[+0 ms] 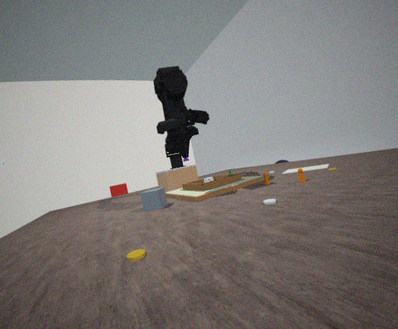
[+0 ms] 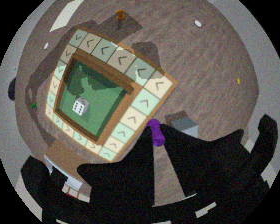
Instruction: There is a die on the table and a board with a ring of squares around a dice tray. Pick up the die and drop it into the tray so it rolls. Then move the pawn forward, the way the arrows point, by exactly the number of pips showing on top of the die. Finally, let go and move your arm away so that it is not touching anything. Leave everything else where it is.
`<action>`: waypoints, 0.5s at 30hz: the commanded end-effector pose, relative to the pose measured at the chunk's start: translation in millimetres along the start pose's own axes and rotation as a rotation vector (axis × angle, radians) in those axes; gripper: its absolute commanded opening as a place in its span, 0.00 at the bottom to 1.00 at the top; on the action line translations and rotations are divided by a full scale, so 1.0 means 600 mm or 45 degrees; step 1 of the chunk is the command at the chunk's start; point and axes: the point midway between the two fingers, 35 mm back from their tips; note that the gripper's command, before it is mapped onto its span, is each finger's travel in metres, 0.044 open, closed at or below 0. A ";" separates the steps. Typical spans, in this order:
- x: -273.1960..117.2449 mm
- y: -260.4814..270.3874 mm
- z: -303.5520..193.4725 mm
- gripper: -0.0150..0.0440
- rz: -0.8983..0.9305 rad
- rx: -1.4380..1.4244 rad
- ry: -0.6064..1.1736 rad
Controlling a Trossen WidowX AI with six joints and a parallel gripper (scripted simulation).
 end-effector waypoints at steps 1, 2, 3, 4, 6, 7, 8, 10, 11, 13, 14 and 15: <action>-0.046 0.002 0.000 0.25 -0.013 0.004 -0.004; -0.046 0.002 0.000 0.25 -0.013 0.004 -0.004; -0.046 0.002 0.000 0.25 -0.013 0.004 -0.004; -0.046 0.002 0.000 0.25 -0.013 0.004 -0.004; -0.046 0.003 0.001 0.25 -0.013 0.003 -0.004; -0.045 0.003 0.003 0.25 -0.014 0.001 -0.004; -0.043 0.004 0.007 0.25 -0.015 -0.004 -0.004; -0.038 0.008 0.021 0.25 -0.019 -0.017 -0.005; -0.034 0.011 0.030 0.25 -0.022 -0.026 -0.006; -0.028 0.017 0.047 0.25 -0.027 -0.043 -0.008; -0.026 0.019 0.053 0.25 -0.029 -0.048 -0.009; -0.023 0.022 0.059 0.25 -0.030 -0.051 -0.009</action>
Point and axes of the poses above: the point midway between the two fingers, 35 mm back from their tips, its own x axis out along the fingers, its own y axis across the jaws, z = x × y, and after that the axes turned 1 degree about x, right-handed
